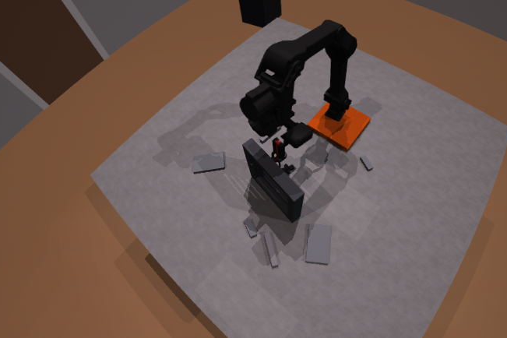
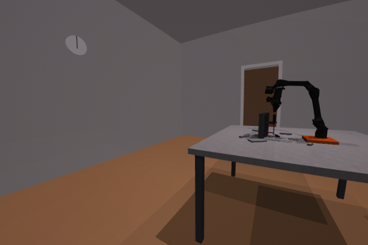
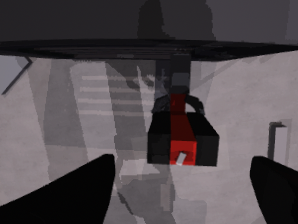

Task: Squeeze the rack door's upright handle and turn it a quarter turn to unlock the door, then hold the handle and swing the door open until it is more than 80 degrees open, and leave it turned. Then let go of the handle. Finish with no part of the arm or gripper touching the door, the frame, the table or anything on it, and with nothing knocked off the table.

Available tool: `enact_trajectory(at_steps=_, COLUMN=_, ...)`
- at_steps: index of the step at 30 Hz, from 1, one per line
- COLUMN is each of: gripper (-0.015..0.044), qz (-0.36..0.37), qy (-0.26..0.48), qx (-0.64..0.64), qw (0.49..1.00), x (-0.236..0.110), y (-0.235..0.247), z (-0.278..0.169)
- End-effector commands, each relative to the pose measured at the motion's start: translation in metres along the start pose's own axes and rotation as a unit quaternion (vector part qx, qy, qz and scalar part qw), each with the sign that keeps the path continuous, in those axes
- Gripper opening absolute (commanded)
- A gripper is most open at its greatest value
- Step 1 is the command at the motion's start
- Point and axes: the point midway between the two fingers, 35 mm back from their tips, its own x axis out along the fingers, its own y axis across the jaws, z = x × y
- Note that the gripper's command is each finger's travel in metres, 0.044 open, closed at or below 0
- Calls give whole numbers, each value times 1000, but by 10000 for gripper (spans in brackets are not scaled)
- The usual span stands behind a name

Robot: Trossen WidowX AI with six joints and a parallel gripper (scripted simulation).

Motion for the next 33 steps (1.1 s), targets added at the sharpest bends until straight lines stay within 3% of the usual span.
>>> enact_trajectory(at_steps=1, gripper=294, qz=-3, qy=7, qx=3, qw=1000, x=6, y=-1, z=0)
enact_trajectory(at_steps=33, gripper=294, qz=-11, qy=50, qx=10, qw=999, x=58, y=-2, z=-3)
